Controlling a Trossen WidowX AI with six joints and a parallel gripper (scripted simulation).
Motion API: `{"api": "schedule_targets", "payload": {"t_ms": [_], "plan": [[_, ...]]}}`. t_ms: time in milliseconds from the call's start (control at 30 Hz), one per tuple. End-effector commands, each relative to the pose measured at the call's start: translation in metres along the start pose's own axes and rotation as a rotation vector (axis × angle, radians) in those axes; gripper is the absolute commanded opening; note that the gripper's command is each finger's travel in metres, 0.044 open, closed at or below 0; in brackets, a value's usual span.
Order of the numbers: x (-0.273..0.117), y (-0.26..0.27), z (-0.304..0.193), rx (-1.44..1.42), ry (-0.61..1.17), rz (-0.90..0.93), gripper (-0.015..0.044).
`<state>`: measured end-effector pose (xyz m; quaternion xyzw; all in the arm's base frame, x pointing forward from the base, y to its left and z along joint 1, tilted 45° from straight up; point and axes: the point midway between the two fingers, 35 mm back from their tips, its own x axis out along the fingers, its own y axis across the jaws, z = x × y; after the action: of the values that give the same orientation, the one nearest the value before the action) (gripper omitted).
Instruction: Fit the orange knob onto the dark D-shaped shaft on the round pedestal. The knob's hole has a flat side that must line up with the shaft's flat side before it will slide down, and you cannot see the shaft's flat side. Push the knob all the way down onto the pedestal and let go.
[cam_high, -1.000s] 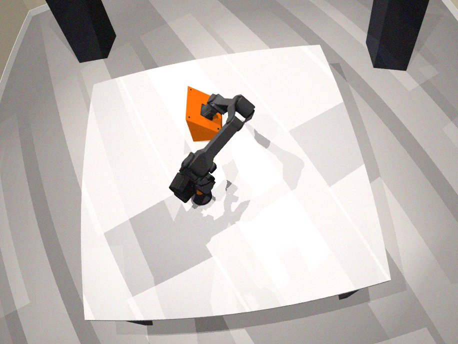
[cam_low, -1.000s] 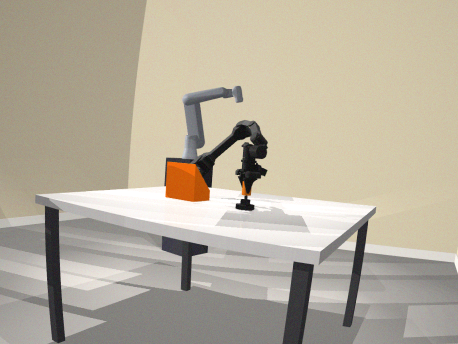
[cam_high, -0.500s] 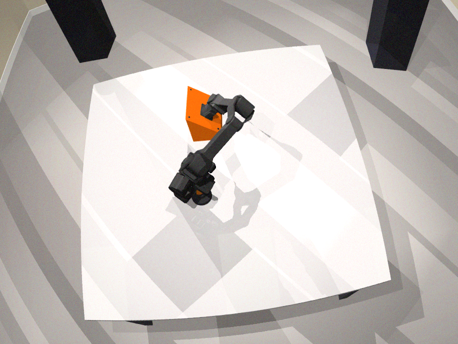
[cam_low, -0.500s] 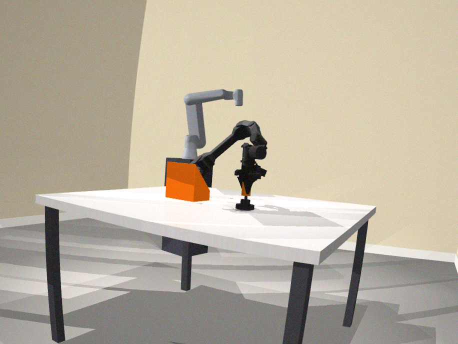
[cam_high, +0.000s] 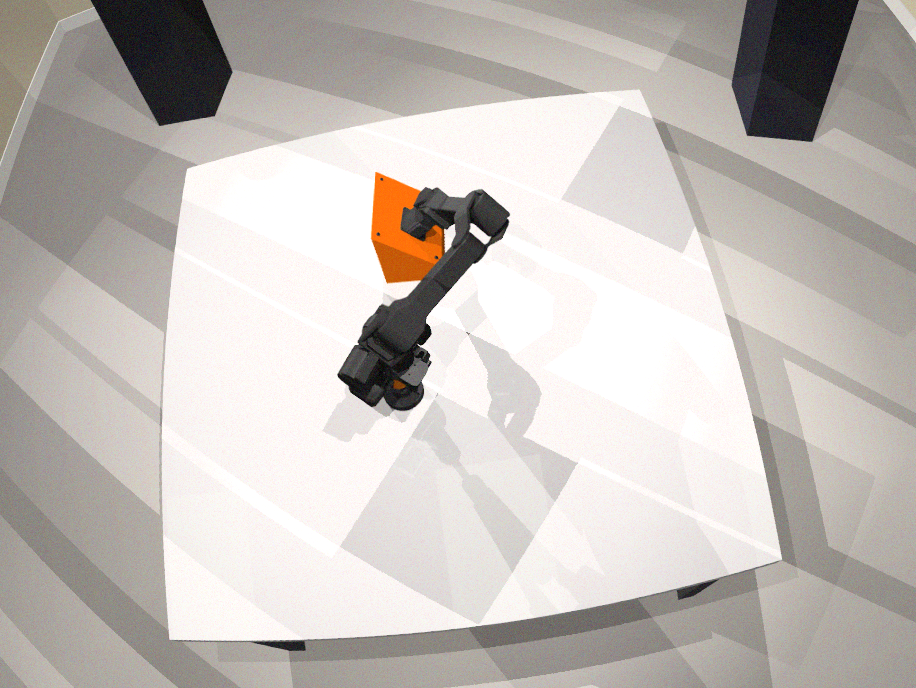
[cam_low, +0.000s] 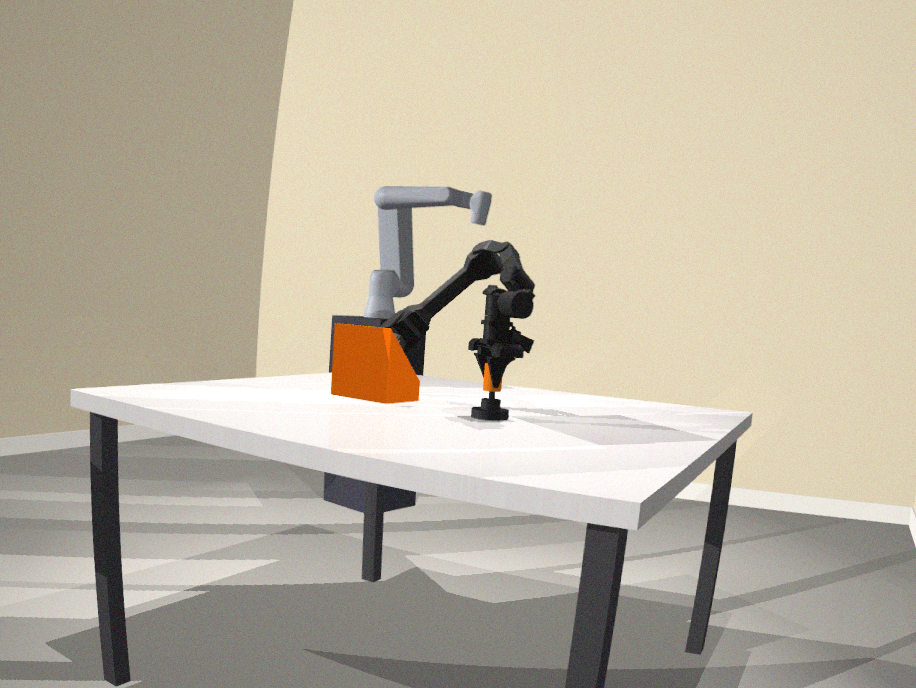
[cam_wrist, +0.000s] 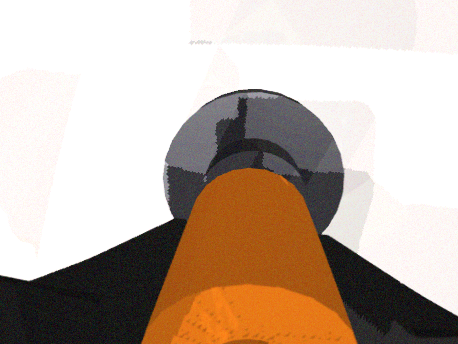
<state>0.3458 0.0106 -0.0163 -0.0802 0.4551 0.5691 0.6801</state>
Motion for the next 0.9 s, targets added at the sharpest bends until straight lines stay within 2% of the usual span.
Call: {"api": "schedule_targets", "payload": {"t_ms": [0,100,867], "plan": [[-0.0038,-0.0008,0.0005,-0.097,-0.004,-0.005,0.0],[-0.0041,-0.0018,-0.0001,-0.181,-0.004,-0.005,0.0],[-0.001,-0.0011,0.0003,-0.181,-0.004,-0.005,0.0]]}}
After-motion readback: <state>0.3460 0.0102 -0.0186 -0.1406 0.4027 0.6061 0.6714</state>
